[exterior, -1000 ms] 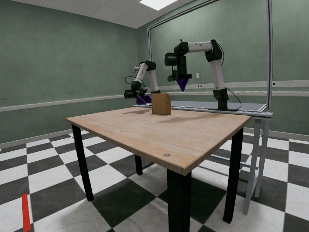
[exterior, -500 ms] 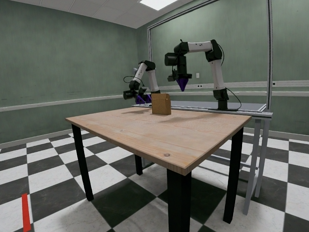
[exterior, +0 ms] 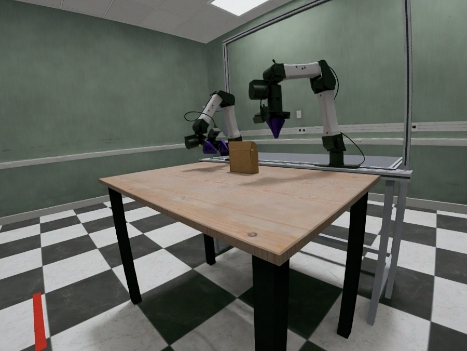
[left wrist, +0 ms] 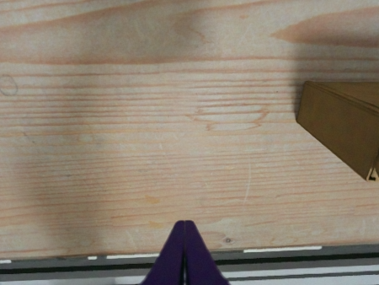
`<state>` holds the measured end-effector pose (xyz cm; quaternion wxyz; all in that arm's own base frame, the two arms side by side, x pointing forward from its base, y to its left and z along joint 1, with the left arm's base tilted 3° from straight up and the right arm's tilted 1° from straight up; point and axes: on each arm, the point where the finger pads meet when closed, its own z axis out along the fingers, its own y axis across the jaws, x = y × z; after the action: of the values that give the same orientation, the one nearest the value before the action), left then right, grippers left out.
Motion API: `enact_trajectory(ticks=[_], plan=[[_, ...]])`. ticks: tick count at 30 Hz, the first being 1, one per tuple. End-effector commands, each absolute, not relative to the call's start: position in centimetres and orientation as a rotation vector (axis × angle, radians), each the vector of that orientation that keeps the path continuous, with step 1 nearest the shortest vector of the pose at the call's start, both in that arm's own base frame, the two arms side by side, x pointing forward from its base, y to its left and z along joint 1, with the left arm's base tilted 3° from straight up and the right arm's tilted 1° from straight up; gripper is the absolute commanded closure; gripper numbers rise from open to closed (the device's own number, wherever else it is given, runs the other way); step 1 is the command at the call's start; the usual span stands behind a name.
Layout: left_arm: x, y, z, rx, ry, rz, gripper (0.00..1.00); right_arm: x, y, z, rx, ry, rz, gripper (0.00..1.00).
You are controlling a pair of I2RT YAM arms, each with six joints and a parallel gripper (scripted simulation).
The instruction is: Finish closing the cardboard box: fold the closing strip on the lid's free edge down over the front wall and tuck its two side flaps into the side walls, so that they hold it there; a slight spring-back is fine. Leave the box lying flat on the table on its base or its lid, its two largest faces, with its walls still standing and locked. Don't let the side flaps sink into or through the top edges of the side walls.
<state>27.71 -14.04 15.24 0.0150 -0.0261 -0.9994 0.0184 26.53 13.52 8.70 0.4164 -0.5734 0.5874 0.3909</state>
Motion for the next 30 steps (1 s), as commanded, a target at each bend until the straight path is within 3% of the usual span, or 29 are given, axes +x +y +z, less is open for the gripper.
enact_trajectory(ticks=[1, 19, 27, 28, 30], plan=[[28.0, -13.9, 15.6, -0.087, -3.129, 0.069, 0.99, 26.7, 13.0, 10.8, -1.458, 1.452, 0.958, 0.20], [28.0, -13.9, 15.6, -0.087, -3.129, 0.069, 0.99, 26.4, 11.8, 16.0, -1.462, 1.453, 0.956, 0.20], [28.0, -13.9, 15.6, -0.087, -3.129, 0.069, 0.99, 26.5, 11.6, 16.3, -1.451, 1.471, 0.988, 0.20], [28.0, -13.9, 15.6, -0.087, -3.129, 0.069, 0.99, 25.9, 11.8, 16.2, -1.441, 1.501, 0.962, 0.99], [28.0, -13.9, 15.6, -0.087, -3.129, 0.069, 0.99, 25.8, 12.0, 16.2, -1.432, 1.535, 0.957, 0.99]])
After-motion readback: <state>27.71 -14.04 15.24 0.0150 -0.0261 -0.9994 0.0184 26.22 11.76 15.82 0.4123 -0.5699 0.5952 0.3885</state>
